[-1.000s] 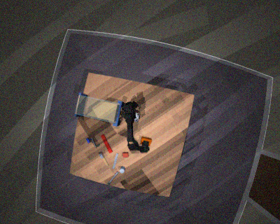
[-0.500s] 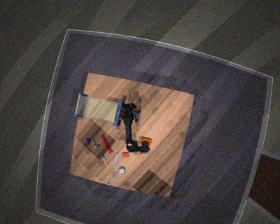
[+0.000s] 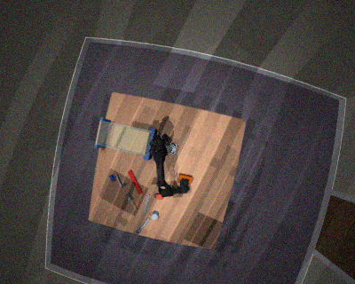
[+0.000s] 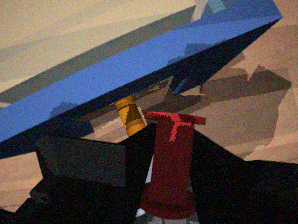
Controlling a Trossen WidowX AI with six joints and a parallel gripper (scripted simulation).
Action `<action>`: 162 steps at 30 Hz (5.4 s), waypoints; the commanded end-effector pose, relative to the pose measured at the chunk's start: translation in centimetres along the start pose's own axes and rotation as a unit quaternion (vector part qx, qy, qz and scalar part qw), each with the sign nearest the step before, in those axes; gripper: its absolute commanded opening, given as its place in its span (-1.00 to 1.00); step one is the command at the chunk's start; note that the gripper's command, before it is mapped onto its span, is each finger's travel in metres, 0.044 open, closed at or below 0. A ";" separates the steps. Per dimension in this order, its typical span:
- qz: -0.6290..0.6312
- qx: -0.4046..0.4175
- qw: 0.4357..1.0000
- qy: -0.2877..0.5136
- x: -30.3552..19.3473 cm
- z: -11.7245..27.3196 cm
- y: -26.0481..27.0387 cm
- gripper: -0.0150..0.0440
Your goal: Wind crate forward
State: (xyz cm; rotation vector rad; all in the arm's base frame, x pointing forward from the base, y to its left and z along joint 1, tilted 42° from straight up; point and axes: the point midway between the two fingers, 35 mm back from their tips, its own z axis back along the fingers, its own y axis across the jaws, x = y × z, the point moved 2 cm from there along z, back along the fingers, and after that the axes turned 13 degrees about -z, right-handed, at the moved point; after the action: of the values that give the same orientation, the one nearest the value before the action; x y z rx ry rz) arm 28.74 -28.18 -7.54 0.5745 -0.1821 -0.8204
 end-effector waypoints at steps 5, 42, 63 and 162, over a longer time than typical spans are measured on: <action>-0.007 0.010 1.000 0.013 -1.5 0.0 1.7 -0.49; -0.009 0.011 1.000 0.016 -6.2 1.9 4.7 -0.49; -0.010 0.011 1.000 0.017 -9.4 3.4 4.9 -0.49; -0.012 0.004 1.000 0.019 -17.0 8.2 -7.0 -0.49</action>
State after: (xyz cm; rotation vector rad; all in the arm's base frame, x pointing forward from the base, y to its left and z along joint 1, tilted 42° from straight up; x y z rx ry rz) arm 10.65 -22.14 -2.66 0.6291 -0.1671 -0.8334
